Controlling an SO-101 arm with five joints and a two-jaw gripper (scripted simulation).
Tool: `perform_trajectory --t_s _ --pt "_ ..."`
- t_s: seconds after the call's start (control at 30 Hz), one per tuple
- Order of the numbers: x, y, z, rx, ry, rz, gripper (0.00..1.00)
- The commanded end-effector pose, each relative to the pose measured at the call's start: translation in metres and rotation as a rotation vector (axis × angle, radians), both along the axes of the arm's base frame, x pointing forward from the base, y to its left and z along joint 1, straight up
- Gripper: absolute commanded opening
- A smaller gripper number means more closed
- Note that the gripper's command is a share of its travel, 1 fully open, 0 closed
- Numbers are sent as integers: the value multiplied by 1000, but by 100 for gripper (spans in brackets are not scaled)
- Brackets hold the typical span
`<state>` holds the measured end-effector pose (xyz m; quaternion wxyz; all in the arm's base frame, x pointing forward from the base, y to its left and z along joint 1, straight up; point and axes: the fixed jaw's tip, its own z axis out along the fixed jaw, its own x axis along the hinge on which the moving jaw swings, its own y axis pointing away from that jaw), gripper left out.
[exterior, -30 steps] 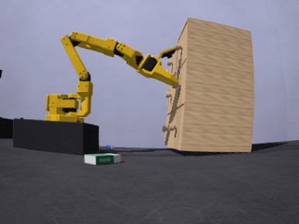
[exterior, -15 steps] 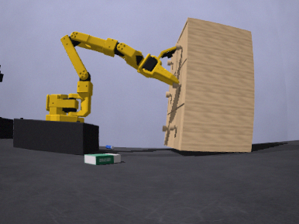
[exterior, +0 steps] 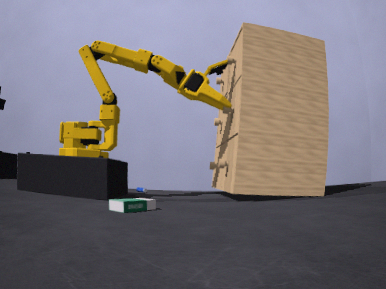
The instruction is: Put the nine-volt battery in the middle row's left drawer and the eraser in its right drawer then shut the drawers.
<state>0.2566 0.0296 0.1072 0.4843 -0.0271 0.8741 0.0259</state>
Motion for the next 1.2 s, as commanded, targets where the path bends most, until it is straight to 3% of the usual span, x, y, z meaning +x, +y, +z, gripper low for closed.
perform_trajectory --t_s 0.0,1.17 --pt "1 -2 -12 -8 56 -7 21" --pt "3 -3 -8 -8 58 -9 21"
